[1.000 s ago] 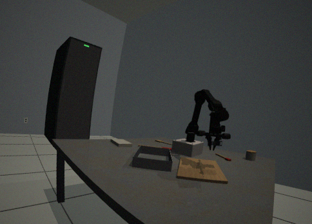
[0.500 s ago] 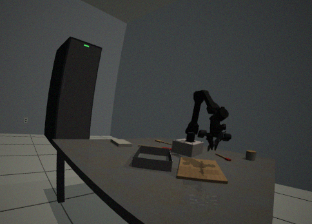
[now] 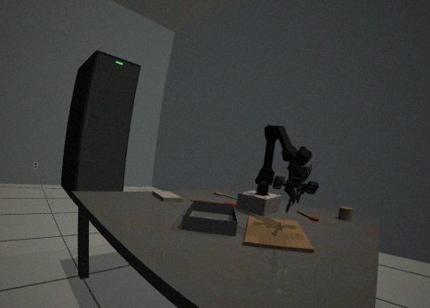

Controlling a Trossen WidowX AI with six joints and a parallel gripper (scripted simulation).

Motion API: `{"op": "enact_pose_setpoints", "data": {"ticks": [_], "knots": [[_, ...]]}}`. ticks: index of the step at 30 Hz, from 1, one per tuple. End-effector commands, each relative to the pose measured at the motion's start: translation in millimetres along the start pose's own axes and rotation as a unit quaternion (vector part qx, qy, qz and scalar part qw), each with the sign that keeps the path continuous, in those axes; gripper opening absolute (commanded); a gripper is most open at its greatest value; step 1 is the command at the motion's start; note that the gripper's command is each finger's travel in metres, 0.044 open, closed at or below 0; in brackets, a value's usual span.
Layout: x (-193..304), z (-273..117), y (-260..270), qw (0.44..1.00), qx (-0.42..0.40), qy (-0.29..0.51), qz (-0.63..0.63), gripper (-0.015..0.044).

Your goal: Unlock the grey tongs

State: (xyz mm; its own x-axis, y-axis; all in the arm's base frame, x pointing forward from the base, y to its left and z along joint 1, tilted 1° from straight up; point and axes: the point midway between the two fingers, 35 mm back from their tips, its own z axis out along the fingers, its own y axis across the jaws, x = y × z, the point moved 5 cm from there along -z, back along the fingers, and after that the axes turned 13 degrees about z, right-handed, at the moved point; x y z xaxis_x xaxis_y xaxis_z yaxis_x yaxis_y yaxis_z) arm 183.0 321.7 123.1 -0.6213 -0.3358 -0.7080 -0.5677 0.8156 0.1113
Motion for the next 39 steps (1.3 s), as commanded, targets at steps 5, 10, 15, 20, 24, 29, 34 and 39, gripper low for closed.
{"op": "enact_pose_setpoints", "data": {"ticks": [5, 10, 15, 20, 24, 29, 34, 39], "knots": [[3.3, -14.3, -2.7, 0.997, -0.012, -0.073, 0.006, -0.015], [7.9, -23.5, -5.4, 0.993, -0.02, -0.116, 0.013, -0.015], [13.1, -33.9, -9.3, 0.987, -0.027, -0.158, 0.021, -0.015], [18.9, -45.2, -14.3, 0.979, -0.035, -0.199, 0.032, -0.015], [22.9, -52.7, -18.1, 0.973, -0.04, -0.224, 0.039, -0.015], [23.4, -53.6, -18.6, 0.972, -0.04, -0.227, 0.04, -0.015], [23.4, -53.6, -18.6, 0.972, -0.04, -0.227, 0.04, -0.015], [23.4, -53.6, -18.6, 0.972, -0.04, -0.227, 0.04, -0.015]]}}
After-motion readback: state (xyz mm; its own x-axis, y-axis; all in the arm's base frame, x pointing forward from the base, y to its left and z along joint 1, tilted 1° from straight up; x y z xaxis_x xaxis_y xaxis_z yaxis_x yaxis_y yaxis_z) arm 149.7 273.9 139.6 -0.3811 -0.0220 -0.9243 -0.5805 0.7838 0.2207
